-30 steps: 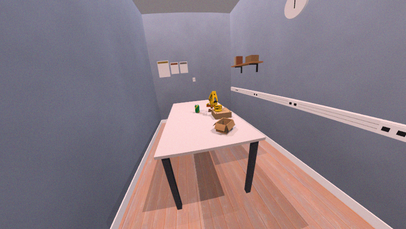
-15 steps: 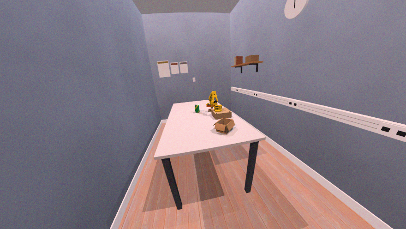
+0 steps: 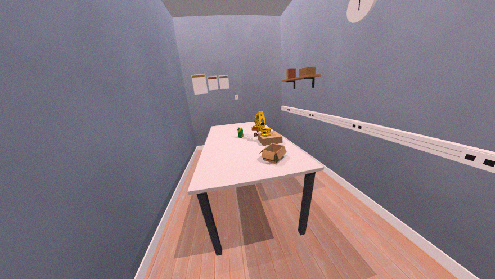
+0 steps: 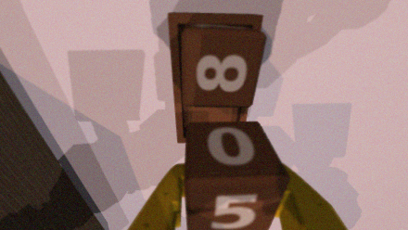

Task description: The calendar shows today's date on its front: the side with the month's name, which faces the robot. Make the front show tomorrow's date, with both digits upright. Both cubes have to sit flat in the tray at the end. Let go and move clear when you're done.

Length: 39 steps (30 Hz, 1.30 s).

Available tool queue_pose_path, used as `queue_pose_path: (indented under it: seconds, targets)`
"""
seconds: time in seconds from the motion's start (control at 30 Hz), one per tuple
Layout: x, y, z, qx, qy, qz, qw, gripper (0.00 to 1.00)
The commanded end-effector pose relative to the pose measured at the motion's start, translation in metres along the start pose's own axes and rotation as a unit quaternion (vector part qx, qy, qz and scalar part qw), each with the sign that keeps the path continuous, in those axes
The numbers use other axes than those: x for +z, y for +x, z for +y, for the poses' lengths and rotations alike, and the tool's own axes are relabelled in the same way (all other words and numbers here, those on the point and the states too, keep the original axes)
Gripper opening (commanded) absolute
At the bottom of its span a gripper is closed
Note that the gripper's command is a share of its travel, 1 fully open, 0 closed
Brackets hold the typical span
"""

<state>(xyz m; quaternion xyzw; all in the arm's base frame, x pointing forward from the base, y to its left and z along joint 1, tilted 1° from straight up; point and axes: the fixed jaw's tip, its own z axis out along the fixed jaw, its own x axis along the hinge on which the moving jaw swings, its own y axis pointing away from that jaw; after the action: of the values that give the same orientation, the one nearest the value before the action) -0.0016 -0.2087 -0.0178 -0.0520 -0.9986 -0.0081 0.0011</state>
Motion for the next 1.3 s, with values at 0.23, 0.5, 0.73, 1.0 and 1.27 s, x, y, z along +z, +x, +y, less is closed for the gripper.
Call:
queue_pose_path:
  seconds: [0.23,0.5,0.73,1.0,1.27]
  targets:
    - [0.009,0.002,0.005,-0.001,-0.008,0.0,1.0,0.0]
    - [0.009,0.002,0.005,-0.001,-0.008,0.0,1.0,0.0]
    - [0.014,0.002,0.005,-0.001,-0.008,0.0,1.0,0.0]
    - [0.015,0.002,0.005,-0.001,-0.008,0.0,1.0,0.0]
    - [0.019,0.002,0.005,-0.001,-0.008,0.0,1.0,0.0]
